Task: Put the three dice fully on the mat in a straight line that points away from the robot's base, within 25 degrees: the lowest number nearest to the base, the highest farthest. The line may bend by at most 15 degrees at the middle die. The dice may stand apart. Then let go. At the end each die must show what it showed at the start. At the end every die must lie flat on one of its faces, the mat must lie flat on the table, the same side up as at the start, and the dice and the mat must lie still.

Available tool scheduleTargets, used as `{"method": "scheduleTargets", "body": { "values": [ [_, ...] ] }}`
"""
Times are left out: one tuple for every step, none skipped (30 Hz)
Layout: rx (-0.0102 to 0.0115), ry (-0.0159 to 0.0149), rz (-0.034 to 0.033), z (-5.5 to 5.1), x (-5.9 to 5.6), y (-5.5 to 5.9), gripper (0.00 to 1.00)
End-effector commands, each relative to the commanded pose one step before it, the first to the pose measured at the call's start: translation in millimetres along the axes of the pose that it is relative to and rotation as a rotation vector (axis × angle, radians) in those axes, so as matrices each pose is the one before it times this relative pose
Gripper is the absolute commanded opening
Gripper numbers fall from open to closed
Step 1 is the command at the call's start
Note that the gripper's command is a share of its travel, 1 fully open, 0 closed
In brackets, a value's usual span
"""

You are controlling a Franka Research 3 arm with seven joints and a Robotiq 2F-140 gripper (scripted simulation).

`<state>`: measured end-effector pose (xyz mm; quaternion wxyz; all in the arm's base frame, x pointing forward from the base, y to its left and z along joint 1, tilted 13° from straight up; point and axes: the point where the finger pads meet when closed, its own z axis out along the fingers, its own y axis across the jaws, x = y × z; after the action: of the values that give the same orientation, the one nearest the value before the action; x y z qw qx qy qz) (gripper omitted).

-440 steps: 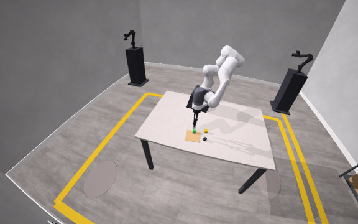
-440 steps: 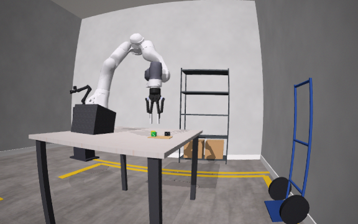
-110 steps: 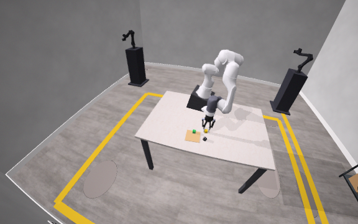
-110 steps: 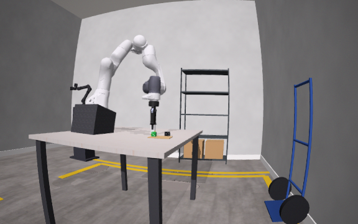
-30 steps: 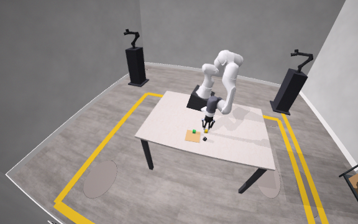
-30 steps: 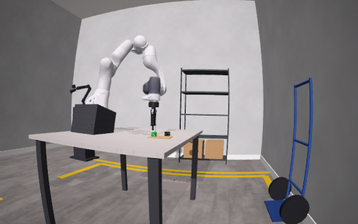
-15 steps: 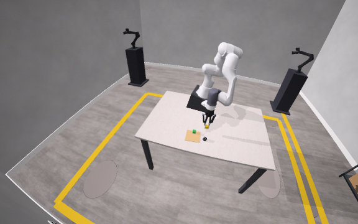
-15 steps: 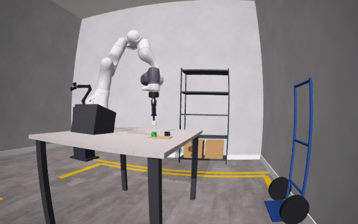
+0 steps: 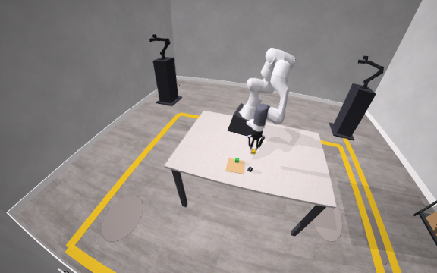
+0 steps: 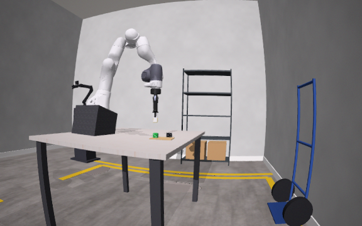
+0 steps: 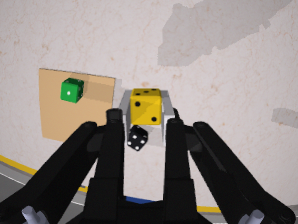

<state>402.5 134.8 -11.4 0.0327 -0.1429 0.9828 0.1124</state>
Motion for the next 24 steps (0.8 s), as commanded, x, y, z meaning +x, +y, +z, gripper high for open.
{"method": "scheduleTargets", "body": {
  "values": [
    [0.00141,0.0184,0.05474,0.21,2.22,2.16,0.16],
    [-0.0001,0.00008,0.00257,0.01,-0.95,-1.27,0.16],
    [-0.00055,0.00042,0.01435,0.03,-5.3,-7.26,0.16],
    [-0.00096,0.0006,0.02888,-0.08,-10.71,-15.38,0.16],
    [-0.00095,0.00037,0.03892,-0.45,-14.64,-22.38,0.16],
    [-0.00049,-0.00004,0.04094,-0.94,-15.72,-25.77,0.16],
    [0.0,0.0,0.0,0.0,0.0,0.0,0.16],
    [0.00008,-0.00023,0.03507,-1.22,-13.76,-24.08,0.16],
    [0.00036,-0.00016,0.0239,-1.06,-9.56,-17.59,0.16],
    [0.00026,-0.00005,0.01126,-0.56,-4.58,-8.64,0.16],
    [0.00005,-0.00001,0.00198,-0.1,-0.81,-1.54,0.16],
    [0.0,0.0,0.0,0.0,0.0,0.0,0.16],
    [0.0,0.0,0.0,0.0,0.0,0.0,0.16],
    [0.0,0.0,0.0,0.0,0.0,0.0,0.16],
    [0.0,0.0,0.0,0.0,0.0,0.0,0.16],
    [0.0,0.0,0.0,0.0,0.0,0.0,0.16],
    [0.0,0.0,0.0,0.0,0.0,0.0,0.16],
    [0.0,0.0,0.0,0.0,0.0,0.0,0.16],
    [0.0,0.0,0.0,0.0,0.0,0.0,0.16],
    [0.0,0.0,0.0,0.0,0.0,0.0,0.16],
    [0.0,0.0,0.0,0.0,0.0,0.0,0.16],
    [0.0,0.0,0.0,0.0,0.0,0.0,0.16],
    [0.00001,-0.00001,0.00001,0.02,0.0,0.0,0.16],
    [0.00006,-0.00004,0.00004,0.13,-0.01,0.0,0.16]
  ]
}}
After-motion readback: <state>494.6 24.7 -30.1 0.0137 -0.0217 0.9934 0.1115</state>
